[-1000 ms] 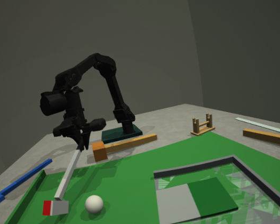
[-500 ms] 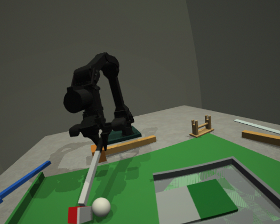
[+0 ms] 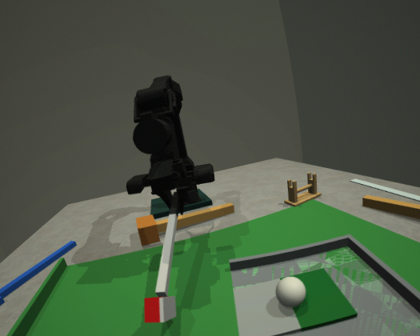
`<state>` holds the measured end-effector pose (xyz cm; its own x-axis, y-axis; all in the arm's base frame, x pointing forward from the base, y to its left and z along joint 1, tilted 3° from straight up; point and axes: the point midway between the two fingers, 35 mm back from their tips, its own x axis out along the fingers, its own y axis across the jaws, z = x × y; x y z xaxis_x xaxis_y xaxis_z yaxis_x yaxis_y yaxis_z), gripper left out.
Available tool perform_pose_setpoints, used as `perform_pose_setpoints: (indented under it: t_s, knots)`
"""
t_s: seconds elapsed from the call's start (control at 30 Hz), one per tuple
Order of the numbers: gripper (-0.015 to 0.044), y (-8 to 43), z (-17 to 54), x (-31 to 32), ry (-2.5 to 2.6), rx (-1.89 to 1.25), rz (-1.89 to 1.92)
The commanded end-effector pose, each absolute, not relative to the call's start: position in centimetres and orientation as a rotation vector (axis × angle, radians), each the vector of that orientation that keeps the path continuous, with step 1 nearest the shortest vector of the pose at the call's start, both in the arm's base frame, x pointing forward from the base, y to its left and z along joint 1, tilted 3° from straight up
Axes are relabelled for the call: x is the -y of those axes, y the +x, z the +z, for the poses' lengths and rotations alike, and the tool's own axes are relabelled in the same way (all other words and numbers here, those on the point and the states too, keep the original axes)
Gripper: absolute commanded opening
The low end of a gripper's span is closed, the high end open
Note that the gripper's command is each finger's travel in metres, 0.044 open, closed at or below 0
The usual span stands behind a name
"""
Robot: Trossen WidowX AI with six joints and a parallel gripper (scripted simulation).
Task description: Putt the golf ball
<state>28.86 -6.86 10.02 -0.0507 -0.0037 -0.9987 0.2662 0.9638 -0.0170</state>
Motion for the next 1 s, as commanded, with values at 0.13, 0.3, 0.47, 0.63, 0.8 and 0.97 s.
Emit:
perform_pose_setpoints:
  t_s: [0.13,0.3,0.47,0.63,0.8,0.97]
  knots:
    - [0.0,29.3,14.1,6.8,0.205,-1.582,-0.227]
    - [0.0,29.1,13.7,6.8,0.203,-1.595,-0.222]
    - [0.0,29.1,13.7,6.8,0.203,-1.595,-0.222]
    - [0.0,29.1,13.7,6.8,0.203,-1.595,-0.222]
    - [0.0,29.1,13.7,6.8,0.203,-1.595,-0.222]
    - [0.0,29.1,13.7,6.8,0.203,-1.595,-0.222]
